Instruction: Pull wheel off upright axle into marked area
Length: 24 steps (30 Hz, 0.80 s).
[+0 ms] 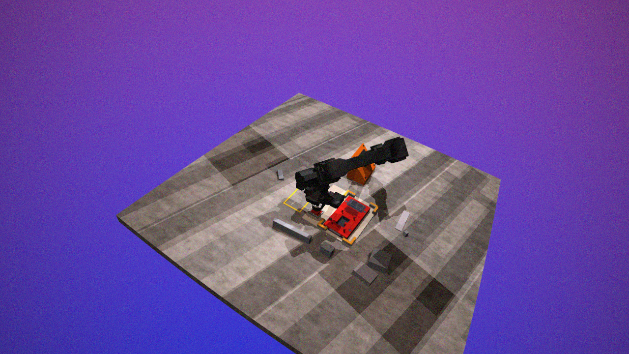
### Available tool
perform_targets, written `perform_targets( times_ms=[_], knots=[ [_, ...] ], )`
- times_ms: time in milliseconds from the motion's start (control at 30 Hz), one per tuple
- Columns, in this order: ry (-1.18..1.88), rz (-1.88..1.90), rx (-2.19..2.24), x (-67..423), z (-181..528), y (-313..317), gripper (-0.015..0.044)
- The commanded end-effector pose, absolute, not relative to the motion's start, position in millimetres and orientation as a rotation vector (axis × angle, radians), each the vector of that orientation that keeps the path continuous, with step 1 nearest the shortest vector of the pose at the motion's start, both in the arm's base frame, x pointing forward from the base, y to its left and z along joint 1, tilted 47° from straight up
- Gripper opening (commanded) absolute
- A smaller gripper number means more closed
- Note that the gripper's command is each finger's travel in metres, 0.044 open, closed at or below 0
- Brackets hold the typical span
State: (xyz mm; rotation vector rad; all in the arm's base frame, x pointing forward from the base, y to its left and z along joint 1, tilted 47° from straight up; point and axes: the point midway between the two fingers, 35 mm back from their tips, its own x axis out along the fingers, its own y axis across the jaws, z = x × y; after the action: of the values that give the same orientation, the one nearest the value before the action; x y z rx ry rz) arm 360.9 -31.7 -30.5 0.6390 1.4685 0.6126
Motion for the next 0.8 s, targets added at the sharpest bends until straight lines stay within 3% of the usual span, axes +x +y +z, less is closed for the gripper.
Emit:
perform_targets(
  times_ms=[0, 767],
  knots=[
    [1.464, 0.611, 0.634, 362.2, -28.1, -34.9, 0.0000],
    [1.464, 0.611, 0.636, 362.2, -23.0, -40.5, 0.0000]
  ],
)
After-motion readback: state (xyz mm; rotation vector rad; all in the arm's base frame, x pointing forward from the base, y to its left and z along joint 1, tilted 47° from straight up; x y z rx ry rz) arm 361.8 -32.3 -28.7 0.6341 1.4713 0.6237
